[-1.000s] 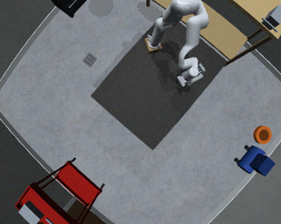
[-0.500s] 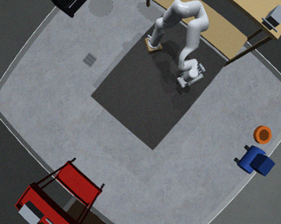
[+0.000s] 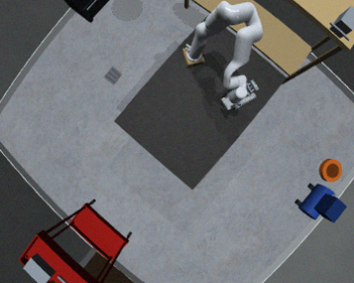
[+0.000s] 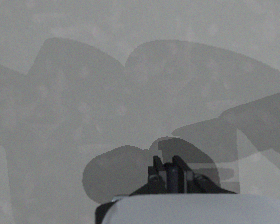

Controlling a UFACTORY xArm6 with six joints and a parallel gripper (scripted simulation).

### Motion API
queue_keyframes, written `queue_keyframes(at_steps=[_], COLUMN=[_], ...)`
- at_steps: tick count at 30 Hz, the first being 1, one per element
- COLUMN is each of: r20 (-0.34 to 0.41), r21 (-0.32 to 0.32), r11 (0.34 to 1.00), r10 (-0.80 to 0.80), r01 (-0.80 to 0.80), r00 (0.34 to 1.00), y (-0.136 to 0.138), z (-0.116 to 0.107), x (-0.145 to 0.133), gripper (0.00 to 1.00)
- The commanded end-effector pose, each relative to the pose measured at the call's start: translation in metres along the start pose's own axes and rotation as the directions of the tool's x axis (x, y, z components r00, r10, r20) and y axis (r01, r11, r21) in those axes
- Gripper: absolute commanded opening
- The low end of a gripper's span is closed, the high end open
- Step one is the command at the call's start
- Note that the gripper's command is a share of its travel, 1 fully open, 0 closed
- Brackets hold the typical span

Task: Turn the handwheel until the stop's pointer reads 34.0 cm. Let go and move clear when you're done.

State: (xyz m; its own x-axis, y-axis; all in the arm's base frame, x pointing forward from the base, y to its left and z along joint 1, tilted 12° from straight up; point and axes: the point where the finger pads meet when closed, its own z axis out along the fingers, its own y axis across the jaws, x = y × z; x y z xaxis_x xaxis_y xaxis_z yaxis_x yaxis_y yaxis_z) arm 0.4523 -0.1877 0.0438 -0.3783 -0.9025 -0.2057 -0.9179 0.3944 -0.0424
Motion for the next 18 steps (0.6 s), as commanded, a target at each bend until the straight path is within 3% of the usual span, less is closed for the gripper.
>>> queue_keyframes(at_steps=[1,18], r20=[0.000,0.000], r21=[0.007,0.007], r11=[1.000,1.000], r10=[-0.001,-0.001], r01=[0.001,0.001], r00=[1.000,1.000], y=[0.004,0.027], z=[0.002,0.003], x=[0.000,0.000], gripper=[0.06,0.06])
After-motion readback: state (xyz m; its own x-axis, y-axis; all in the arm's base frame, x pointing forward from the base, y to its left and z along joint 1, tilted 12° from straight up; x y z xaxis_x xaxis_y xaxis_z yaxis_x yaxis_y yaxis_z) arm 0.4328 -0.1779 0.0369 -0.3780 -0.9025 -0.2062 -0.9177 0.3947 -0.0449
